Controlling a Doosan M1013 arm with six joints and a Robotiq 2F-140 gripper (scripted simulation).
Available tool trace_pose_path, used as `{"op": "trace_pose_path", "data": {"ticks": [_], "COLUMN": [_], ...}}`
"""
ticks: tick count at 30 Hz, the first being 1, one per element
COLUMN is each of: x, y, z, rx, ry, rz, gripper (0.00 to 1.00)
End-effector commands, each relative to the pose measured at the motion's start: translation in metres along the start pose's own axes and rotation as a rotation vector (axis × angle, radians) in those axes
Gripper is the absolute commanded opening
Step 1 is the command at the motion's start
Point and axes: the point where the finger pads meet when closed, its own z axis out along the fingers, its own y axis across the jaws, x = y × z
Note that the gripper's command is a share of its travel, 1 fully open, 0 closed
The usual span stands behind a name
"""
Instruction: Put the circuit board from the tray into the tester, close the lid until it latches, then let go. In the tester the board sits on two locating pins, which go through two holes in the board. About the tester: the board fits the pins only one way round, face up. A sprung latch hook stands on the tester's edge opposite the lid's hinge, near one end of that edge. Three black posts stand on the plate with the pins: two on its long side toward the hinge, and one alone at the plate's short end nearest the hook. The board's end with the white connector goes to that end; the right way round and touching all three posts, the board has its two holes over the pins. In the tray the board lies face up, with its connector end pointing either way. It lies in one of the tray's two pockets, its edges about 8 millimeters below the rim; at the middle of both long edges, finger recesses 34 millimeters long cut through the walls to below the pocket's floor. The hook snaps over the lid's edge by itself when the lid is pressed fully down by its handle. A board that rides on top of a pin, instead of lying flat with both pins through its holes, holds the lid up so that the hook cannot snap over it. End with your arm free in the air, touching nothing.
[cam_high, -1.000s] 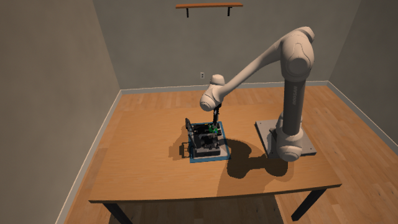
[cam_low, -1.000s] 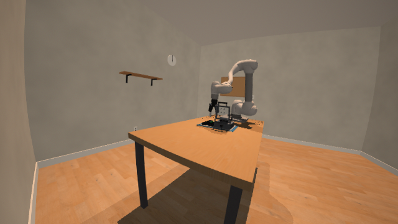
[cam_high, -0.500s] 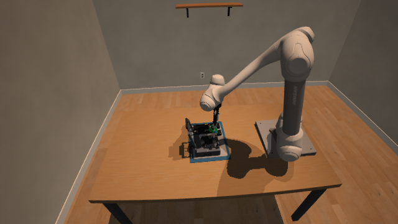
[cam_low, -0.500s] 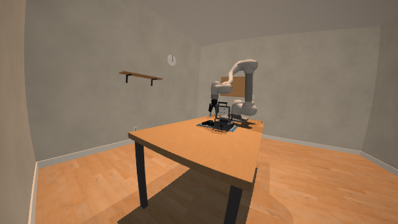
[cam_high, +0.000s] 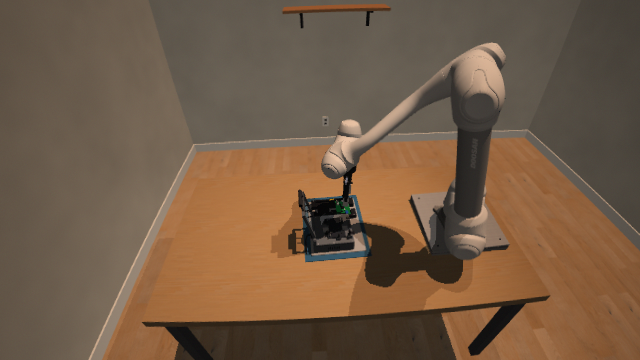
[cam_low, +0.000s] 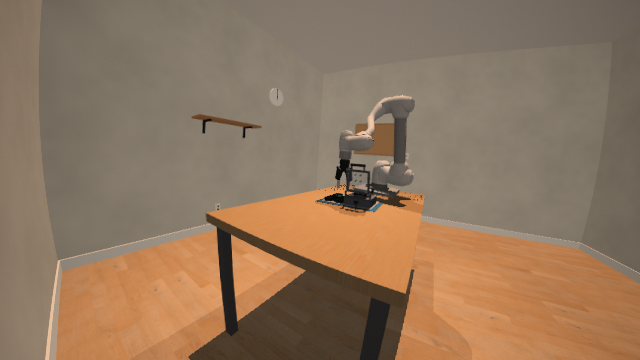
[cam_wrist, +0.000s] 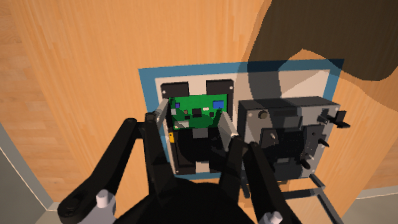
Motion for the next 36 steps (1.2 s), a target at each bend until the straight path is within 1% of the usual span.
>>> {"op": "trace_pose_path", "data": {"ticks": [1,16,36], "x": [0.0,-0.001,-0.013], "y": [0.0,0.001,0.01], "z": [0.0,0.0,0.0], "rx": [0.0,0.0,0.0], "ry": [0.0,0.0,0.0], "rz": [0.0,0.0,0.0], "gripper": [0.58,0.58,0.58]}}
